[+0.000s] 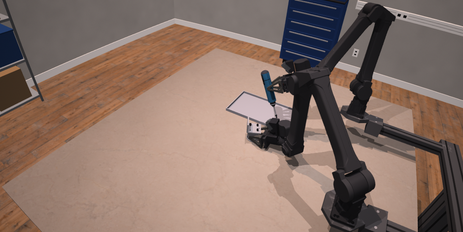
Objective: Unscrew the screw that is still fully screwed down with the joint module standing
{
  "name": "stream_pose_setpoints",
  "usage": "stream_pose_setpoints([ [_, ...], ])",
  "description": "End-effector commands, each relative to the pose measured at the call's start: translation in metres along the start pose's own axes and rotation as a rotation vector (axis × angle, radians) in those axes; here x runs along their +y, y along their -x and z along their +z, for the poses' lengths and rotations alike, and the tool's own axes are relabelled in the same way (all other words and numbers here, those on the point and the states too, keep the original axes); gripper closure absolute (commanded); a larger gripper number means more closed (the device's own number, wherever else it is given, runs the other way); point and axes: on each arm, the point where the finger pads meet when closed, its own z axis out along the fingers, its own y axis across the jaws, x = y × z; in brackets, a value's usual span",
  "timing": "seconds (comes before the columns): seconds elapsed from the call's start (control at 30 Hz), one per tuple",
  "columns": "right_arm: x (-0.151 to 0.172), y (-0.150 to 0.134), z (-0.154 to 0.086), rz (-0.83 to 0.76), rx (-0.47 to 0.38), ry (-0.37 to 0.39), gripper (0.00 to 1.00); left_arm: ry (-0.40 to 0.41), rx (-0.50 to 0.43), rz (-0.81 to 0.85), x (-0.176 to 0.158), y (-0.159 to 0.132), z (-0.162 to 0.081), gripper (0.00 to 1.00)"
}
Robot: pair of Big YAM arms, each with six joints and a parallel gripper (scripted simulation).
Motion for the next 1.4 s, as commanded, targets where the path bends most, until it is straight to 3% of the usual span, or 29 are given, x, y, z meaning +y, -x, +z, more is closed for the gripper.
stream_pose_setpoints([
  [0.0,0.002,0.054,0.013,0.049,-0.094,0.002,0.58,-0.002,-0.014,-0.008,-0.003,0.006,0.003,0.41],
  [0.37,-0.041,0.049,0.015,0.163,-0.019,-0.09,0.58,-0.002,-0.014,-0.008,-0.003,0.006,0.003,0.41],
  [0.53,-0.027,0.056,0.015,0.154,-0.047,-0.059,0.58,-0.002,-0.014,-0.008,-0.003,0.006,0.003,0.41],
  [0.57,-0.044,0.048,0.015,0.173,-0.012,-0.096,0.58,-0.002,-0.014,-0.008,-0.003,0.006,0.003,0.41],
  [0.93,-0.087,0.041,0.011,0.293,0.057,-0.193,0.58,-0.002,-0.014,-0.008,-0.003,0.006,0.003,0.41],
  [1.1,-0.073,0.048,0.013,0.283,0.03,-0.162,0.58,-0.002,-0.014,-0.008,-0.003,0.006,0.003,0.41],
  [1.13,-0.089,0.04,0.011,0.304,0.063,-0.199,0.58,-0.002,-0.014,-0.008,-0.003,0.006,0.003,0.41],
  [1.37,-0.116,0.035,0.005,0.383,0.102,-0.264,0.58,-0.002,-0.014,-0.008,-0.003,0.006,0.003,0.41],
])
